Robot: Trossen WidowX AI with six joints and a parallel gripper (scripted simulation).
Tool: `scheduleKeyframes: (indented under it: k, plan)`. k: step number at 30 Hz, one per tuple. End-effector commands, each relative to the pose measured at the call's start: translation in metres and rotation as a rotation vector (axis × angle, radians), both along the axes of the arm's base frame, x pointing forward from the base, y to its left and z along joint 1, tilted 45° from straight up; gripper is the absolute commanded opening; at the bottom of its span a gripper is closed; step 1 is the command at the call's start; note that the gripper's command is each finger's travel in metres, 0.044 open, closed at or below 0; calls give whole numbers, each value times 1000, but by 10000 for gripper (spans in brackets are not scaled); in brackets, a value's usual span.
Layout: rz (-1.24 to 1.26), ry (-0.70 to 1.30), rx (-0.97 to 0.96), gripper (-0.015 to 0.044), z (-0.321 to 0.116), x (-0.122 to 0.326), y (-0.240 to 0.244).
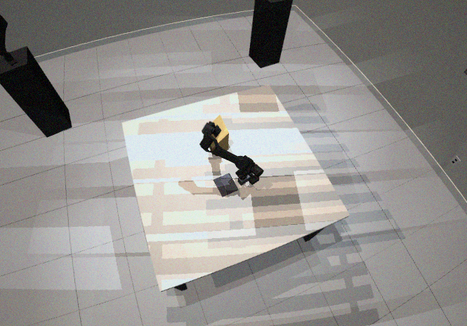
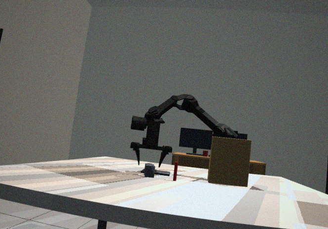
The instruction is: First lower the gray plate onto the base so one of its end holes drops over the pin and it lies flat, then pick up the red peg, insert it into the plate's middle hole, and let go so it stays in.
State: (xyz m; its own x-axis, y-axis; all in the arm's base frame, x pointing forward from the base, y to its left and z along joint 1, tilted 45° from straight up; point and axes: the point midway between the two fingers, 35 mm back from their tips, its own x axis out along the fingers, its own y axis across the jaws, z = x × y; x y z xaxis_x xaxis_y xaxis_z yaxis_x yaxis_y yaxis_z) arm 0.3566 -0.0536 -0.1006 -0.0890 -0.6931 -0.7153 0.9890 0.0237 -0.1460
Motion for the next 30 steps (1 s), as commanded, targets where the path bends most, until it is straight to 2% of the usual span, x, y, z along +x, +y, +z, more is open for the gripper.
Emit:
scheduleKeyframes:
  k: [1, 19, 30]
  plan:
    - [-1, 9, -6, 440, -5, -3, -6]
    - [-2, 9, -9, 440, -23, -7, -25]
    - [-2, 9, -9, 151, -23, -7, -25]
